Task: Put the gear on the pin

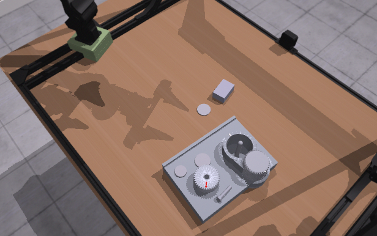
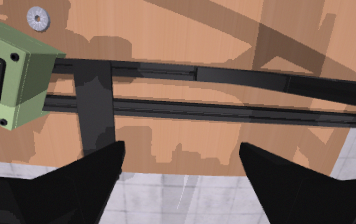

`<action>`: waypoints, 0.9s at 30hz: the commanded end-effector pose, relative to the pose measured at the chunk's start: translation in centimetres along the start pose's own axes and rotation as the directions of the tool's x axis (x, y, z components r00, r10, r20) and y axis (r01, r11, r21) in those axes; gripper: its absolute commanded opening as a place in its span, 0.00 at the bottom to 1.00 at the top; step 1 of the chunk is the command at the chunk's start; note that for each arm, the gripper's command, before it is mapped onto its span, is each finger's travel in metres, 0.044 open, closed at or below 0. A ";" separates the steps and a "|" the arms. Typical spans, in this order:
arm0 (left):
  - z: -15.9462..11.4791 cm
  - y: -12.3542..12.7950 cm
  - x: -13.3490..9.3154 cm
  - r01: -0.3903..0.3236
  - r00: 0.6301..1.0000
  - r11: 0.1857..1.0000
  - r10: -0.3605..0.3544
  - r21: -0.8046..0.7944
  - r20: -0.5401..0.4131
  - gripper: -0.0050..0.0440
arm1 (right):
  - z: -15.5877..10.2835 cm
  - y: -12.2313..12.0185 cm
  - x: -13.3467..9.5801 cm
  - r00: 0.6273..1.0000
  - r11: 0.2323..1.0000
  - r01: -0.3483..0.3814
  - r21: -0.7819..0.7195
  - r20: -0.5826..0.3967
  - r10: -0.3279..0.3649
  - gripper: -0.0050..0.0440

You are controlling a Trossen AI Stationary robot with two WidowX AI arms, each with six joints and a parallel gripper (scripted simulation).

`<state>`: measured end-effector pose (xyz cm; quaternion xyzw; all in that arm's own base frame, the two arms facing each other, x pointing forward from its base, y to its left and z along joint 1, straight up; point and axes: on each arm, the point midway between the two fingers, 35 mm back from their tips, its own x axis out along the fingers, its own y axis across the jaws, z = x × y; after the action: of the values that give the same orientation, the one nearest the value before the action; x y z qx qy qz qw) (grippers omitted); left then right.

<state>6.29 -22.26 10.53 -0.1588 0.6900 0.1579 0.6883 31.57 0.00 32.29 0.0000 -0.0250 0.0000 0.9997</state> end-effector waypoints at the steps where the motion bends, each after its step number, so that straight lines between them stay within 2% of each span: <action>1: 0.0 0.0 0.0 0.000 1.000 1.000 0.000 0.000 0.000 0.92 | 0.0 0.0 0.0 1.000 1.000 0.000 0.000 0.000 0.000 0.92; 20: 0.0 0.0 0.0 0.000 1.000 1.000 0.000 0.000 0.000 0.92 | 0.0 0.0 0.0 1.000 1.000 0.000 0.000 0.000 0.000 0.92; 27: 1.2 -0.3 0.1 0.000 1.000 1.000 0.000 0.004 0.000 0.92 | 0.3 -0.7 -0.3 1.000 1.000 0.000 -0.002 -0.002 0.000 0.92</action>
<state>6.73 -22.14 10.52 -0.1572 0.6903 0.1564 0.6887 31.54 -0.28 32.16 -0.0003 -0.0217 -0.0007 0.9998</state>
